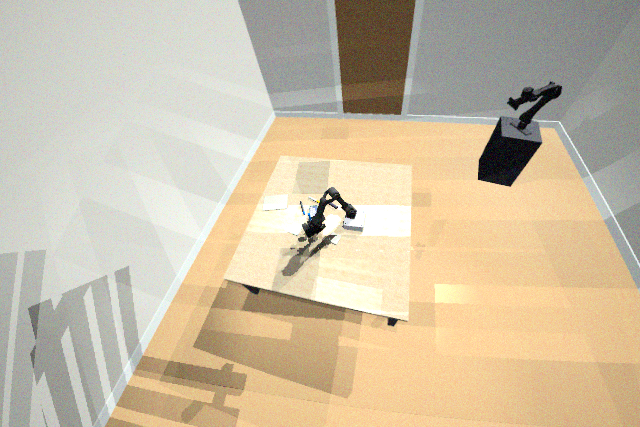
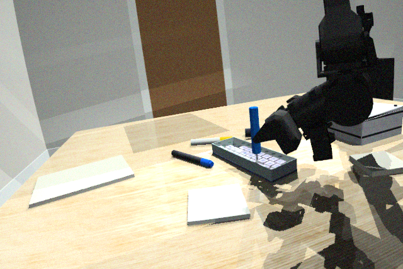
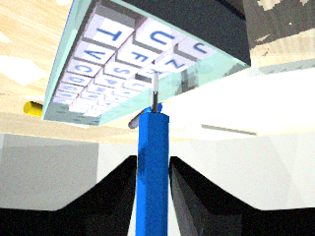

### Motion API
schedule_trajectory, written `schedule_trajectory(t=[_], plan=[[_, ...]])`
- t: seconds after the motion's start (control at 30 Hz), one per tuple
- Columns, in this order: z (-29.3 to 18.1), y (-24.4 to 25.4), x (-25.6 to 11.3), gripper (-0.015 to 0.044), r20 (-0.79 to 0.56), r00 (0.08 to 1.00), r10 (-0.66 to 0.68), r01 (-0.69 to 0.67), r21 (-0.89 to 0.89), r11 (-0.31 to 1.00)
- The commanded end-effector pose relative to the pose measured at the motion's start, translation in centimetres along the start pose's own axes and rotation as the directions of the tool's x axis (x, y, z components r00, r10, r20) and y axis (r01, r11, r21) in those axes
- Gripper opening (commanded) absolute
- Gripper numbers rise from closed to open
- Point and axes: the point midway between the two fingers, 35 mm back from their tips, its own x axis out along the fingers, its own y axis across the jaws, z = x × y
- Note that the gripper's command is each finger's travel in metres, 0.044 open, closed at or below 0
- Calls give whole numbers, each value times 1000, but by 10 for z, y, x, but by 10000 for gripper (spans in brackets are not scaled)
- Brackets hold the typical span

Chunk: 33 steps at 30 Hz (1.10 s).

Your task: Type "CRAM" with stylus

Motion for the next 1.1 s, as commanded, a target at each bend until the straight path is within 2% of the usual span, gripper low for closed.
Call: schedule_trajectory(t=[0.0, 0.27, 0.57, 0.73, 0.9, 0.97, 1.07], plan=[[1, 0, 1, 81, -3, 1000, 0, 0, -5, 1000], [-1, 0, 0, 81, -3, 1000, 0, 0, -5, 1000], [-32, 0, -18, 81, -3, 1000, 0, 0, -5, 1000], [-30, 0, -17, 84, -1, 1000, 0, 0, -8, 1000], [-30, 0, -17, 51, -1, 1000, 0, 0, -8, 1000], [-31, 1, -15, 0, 1, 1000, 0, 0, -8, 1000], [-35, 4, -8, 0, 4, 1000, 1, -1, -7, 1000]])
